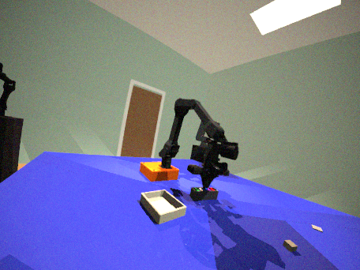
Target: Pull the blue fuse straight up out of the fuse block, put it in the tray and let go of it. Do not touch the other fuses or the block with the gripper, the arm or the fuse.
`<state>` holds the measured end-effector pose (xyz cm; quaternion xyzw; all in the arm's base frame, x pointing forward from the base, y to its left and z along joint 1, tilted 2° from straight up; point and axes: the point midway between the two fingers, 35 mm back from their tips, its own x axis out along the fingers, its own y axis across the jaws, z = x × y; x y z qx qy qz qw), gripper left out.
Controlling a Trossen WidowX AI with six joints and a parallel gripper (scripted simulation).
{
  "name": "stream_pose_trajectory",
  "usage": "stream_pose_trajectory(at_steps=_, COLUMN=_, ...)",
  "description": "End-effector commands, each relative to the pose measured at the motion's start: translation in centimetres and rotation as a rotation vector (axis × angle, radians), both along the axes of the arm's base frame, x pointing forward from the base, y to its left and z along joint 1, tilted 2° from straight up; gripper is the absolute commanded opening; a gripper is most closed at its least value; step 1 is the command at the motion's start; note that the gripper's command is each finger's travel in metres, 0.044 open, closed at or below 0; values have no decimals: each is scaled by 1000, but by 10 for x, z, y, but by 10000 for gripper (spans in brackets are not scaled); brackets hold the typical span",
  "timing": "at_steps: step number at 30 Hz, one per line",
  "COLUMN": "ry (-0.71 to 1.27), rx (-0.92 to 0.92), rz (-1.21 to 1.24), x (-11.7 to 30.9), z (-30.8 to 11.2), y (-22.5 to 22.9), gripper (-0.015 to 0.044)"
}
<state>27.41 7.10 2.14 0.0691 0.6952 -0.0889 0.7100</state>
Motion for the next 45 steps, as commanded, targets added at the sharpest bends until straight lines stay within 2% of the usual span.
stream_pose_trajectory(at_steps=1, ry=-4, rx=0, rz=0, x=1, z=4, y=0, gripper=0)
stream_pose_trajectory(at_steps=45, ry=-5, rx=-2, rz=2, x=1, z=25, y=1, gripper=0)
